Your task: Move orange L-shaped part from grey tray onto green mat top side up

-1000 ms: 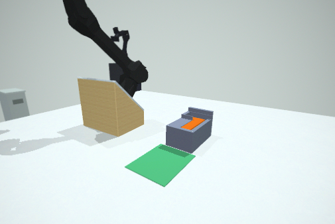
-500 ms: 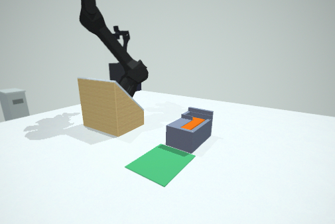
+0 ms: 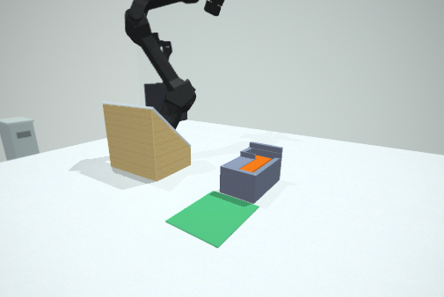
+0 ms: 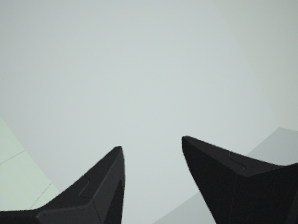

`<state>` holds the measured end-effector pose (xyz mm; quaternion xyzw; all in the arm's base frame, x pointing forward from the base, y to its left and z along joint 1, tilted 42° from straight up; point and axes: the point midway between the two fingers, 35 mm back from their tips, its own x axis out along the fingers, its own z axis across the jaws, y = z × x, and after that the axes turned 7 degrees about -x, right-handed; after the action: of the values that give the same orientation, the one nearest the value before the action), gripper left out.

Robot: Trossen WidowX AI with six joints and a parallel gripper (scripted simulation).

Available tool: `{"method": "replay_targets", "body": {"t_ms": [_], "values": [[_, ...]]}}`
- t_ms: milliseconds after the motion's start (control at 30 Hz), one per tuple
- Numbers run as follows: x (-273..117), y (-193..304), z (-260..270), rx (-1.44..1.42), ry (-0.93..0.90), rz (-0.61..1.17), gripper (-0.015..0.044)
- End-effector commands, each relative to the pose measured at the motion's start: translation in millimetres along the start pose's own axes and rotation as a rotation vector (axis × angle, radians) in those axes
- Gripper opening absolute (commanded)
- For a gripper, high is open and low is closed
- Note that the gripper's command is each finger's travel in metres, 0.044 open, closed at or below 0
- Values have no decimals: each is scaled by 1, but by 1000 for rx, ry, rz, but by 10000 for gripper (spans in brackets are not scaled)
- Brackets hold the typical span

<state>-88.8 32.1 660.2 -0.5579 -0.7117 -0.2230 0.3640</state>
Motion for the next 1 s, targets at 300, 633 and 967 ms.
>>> {"method": "replay_targets", "body": {"t_ms": [300, 633, 967], "values": [[2, 200, 66, 226, -113, 565, 180], [-87, 353, 115, 470, -149, 1082, 180], [-244, 441, 159, 846, -73, 1614, 180]]}}
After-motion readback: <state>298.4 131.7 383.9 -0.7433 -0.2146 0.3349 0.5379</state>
